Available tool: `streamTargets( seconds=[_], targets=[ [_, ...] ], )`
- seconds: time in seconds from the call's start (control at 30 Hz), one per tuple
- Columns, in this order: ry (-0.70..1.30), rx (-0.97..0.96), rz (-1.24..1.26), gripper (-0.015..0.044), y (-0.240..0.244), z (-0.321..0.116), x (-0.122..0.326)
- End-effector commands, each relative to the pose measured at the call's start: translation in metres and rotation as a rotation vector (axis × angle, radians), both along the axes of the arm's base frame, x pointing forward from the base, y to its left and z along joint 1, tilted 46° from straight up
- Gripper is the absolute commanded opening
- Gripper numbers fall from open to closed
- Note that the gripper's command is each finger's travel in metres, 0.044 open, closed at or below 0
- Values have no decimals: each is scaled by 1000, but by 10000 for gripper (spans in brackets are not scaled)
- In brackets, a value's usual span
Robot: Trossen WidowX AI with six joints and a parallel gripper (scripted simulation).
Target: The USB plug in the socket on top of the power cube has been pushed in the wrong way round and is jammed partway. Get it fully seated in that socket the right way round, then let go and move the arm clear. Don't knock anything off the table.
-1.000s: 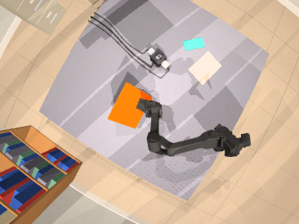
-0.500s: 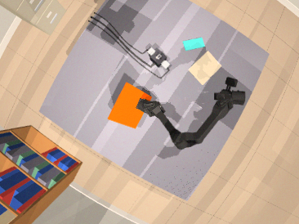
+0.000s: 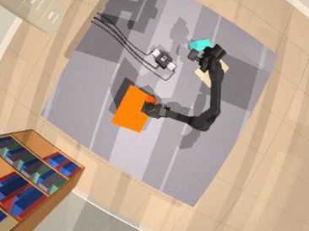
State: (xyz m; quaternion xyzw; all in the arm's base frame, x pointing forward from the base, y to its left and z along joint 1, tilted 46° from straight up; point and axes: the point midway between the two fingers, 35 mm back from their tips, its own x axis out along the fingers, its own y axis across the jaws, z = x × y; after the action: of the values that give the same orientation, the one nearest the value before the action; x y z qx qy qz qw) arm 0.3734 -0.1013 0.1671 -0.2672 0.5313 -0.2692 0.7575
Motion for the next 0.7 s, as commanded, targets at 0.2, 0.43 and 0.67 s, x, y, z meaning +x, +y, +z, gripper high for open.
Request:
streamTargets(
  seconds=[0.2,0.43,0.67],
  targets=[
    [982,-116,627,440,118,-135,-36],
    [1182,-150,741,440,138,-157,-52],
    [1182,-150,741,440,136,-159,-52]
  ],
)
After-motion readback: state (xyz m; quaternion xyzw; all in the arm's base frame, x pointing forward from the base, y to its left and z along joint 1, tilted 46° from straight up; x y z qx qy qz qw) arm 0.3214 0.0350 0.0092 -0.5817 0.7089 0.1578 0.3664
